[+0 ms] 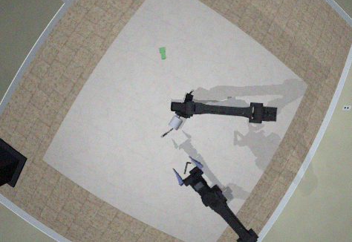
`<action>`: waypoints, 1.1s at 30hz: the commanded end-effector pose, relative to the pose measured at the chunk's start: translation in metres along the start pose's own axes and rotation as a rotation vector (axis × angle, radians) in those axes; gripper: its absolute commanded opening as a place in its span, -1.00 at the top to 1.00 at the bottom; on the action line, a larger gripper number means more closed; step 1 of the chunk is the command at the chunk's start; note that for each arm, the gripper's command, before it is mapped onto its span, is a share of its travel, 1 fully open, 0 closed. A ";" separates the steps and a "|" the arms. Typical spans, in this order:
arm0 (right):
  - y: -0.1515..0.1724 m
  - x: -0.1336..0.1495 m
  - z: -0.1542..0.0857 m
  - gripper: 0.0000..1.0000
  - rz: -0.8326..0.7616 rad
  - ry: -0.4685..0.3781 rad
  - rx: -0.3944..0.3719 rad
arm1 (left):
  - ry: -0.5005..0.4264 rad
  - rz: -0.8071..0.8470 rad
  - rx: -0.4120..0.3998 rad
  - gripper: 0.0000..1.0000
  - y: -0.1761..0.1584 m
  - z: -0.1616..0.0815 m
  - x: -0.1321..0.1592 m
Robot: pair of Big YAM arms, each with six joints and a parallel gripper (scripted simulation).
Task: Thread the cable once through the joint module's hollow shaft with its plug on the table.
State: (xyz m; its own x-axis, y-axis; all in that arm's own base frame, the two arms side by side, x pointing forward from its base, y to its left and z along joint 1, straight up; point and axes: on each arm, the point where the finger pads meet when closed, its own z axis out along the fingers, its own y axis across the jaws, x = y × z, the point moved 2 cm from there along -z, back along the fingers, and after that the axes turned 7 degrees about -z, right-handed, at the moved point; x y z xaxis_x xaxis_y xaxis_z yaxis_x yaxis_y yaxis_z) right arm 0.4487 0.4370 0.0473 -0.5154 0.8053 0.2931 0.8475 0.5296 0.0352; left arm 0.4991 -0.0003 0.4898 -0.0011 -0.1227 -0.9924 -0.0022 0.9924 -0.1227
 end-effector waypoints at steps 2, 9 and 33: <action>0.019 -0.005 -0.009 0.36 0.004 0.000 -0.023 | -0.070 0.006 0.002 -0.92 -0.002 0.000 -0.041; 0.022 0.004 -0.062 0.36 -0.019 0.009 -0.070 | -0.070 0.006 0.002 -0.92 -0.002 0.000 -0.041; 0.019 -0.003 -0.089 0.36 -0.026 0.005 -0.093 | -0.070 0.006 0.002 -0.92 -0.002 0.000 -0.041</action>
State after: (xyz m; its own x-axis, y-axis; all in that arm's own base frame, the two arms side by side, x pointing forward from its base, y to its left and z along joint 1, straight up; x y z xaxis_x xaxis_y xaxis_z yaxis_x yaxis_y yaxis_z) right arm 0.4553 0.4235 0.0931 -0.5148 0.8060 0.2923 0.8476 0.5297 0.0322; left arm 0.4991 -0.0003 0.4898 -0.0011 -0.1227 -0.9924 -0.0022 0.9924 -0.1227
